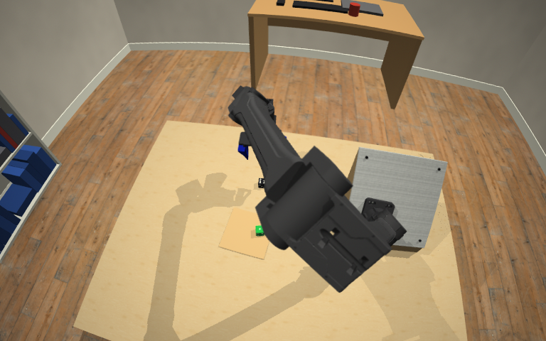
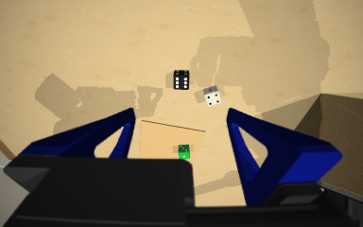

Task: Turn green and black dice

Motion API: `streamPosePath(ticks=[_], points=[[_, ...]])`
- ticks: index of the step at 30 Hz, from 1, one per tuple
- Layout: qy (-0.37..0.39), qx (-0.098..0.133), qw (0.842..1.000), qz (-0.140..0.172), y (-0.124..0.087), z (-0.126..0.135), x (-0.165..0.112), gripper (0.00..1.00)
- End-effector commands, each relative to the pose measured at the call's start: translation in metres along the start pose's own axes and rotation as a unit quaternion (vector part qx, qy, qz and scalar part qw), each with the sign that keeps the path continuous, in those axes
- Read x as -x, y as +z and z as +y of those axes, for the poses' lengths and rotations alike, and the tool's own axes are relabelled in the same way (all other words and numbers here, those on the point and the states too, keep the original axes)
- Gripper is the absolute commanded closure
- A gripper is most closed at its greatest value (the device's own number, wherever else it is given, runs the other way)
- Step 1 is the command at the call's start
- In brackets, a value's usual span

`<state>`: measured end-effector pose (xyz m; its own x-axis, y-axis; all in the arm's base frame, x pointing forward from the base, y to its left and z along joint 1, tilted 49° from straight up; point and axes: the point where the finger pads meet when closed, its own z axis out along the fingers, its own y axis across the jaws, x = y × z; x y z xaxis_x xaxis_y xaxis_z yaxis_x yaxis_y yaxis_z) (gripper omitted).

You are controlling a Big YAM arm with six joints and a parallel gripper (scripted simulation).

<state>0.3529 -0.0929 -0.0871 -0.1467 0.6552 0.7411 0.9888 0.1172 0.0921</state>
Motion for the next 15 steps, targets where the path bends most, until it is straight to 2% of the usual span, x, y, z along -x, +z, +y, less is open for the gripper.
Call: streamPosePath(ticks=[1, 3, 4, 7, 11, 13, 15], points=[[-0.050, 0.001, 0.999, -0.012, -0.010, 0.026, -0.002, 0.00], [-0.046, -0.003, 0.999, -0.008, -0.006, 0.023, 0.000, 0.00], [-0.036, 0.011, 0.999, -0.011, -0.016, 0.018, 0.008, 0.00], [-0.038, 0.008, 0.999, -0.009, -0.012, 0.015, 0.006, 0.00], [-0.086, -0.005, 0.996, -0.003, 0.006, 0.010, -0.002, 0.00], [-0.086, -0.005, 0.996, -0.003, 0.006, 0.010, -0.002, 0.00], [-0.135, -0.007, 0.991, -0.001, 0.010, 0.007, -0.005, 0.00]])
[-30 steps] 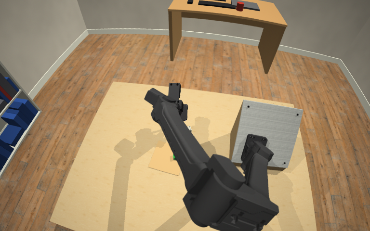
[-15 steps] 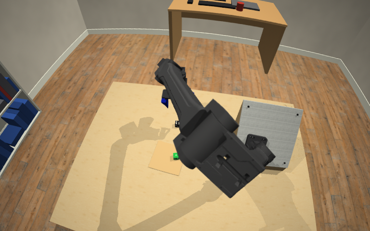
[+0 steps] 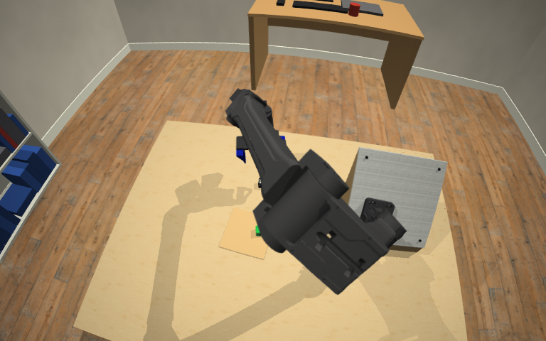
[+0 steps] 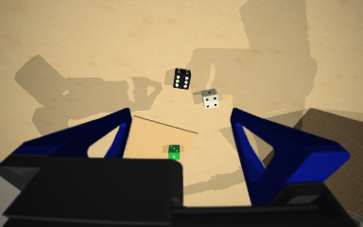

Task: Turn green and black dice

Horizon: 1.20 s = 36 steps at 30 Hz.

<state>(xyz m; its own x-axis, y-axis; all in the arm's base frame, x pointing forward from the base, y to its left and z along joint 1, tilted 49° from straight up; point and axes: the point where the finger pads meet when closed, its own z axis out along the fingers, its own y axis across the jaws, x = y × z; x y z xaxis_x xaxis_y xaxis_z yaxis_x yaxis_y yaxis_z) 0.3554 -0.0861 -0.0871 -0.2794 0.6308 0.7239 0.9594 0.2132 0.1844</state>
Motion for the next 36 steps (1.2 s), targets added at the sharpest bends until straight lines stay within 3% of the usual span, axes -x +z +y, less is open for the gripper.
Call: streamPosePath(ticks=[1, 8, 13, 16, 17, 19, 28, 30, 33, 34, 36], points=[[-0.097, -0.002, 0.995, -0.001, 0.007, 0.003, 0.000, 0.00], [-0.181, 0.002, 0.983, -0.011, 0.002, 0.014, 0.001, 0.00], [-0.256, -0.002, 0.967, -0.001, 0.013, 0.005, -0.003, 0.00], [-0.257, -0.003, 0.966, 0.000, 0.013, 0.004, -0.003, 0.00], [-0.297, 0.000, 0.955, -0.011, 0.009, 0.016, 0.005, 0.00], [-0.315, 0.002, 0.949, -0.016, 0.006, 0.021, 0.008, 0.00], [-0.426, -0.003, 0.905, 0.003, 0.025, 0.002, -0.004, 0.00], [-0.462, -0.003, 0.887, 0.001, 0.024, 0.005, -0.002, 0.00], [-0.467, -0.003, 0.884, 0.001, 0.024, 0.006, -0.002, 0.00], [-0.500, -0.002, 0.866, -0.011, 0.018, 0.015, 0.000, 0.00], [-0.514, -0.002, 0.857, -0.017, 0.015, 0.019, 0.000, 0.00]])
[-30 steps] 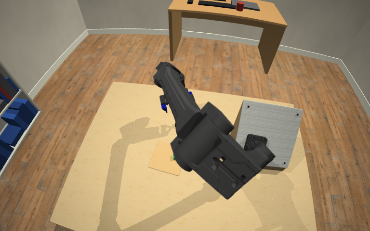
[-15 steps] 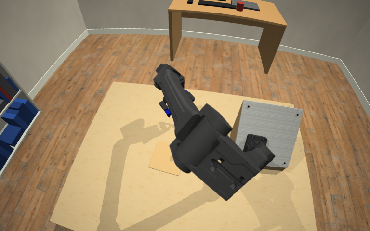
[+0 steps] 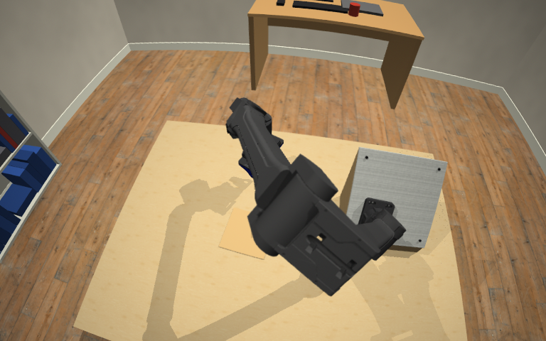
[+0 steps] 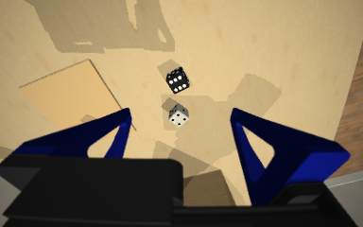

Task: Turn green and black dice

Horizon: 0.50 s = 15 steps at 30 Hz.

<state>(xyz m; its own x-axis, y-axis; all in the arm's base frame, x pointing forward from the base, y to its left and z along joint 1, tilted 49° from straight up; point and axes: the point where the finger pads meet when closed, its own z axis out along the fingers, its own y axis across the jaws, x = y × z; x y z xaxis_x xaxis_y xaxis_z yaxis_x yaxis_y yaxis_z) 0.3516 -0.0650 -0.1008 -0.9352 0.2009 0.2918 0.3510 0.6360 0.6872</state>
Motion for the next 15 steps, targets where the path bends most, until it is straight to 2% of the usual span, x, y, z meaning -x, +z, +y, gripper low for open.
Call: streamPosePath(ticks=[1, 6, 9, 15], points=[[-0.096, -0.005, 0.995, -0.012, -0.005, 0.007, 0.012, 0.00], [-0.153, 0.000, 0.988, 0.000, 0.005, 0.005, 0.001, 0.00], [-0.201, -0.008, 0.979, -0.014, -0.001, 0.007, 0.018, 0.00], [-0.222, -0.003, 0.975, -0.007, 0.003, 0.005, 0.009, 0.00]])
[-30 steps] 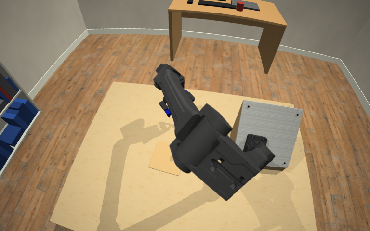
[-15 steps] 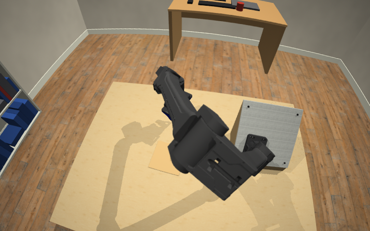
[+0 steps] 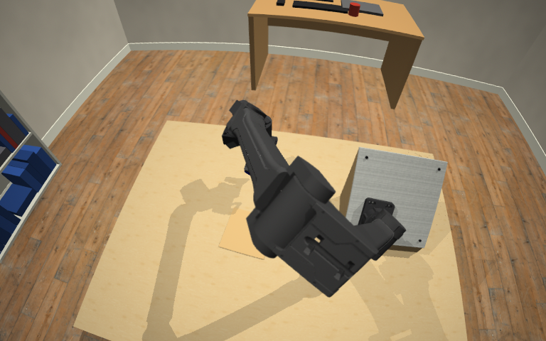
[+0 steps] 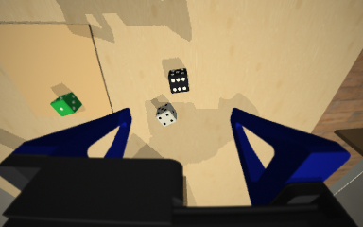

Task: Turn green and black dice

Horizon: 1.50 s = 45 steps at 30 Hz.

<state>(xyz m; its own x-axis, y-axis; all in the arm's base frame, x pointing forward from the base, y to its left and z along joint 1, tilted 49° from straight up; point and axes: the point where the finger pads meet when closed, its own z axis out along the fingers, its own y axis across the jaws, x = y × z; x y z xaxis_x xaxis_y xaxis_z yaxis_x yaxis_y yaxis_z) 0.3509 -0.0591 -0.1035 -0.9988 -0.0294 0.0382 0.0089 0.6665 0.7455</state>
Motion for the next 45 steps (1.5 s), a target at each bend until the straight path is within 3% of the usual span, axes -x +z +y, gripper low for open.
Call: streamPosePath(ticks=[1, 2, 3, 45], points=[[-0.051, -0.004, 0.999, -0.006, -0.0023, -0.0004, 0.0106, 0.00], [-0.051, -0.004, 0.999, -0.005, -0.0022, -0.0004, 0.0105, 0.00], [-0.051, -0.004, 0.999, -0.005, -0.0022, -0.0005, 0.0105, 0.61], [-0.046, -0.002, 0.999, -0.002, 0.0041, 0.0000, 0.0060, 0.61]])
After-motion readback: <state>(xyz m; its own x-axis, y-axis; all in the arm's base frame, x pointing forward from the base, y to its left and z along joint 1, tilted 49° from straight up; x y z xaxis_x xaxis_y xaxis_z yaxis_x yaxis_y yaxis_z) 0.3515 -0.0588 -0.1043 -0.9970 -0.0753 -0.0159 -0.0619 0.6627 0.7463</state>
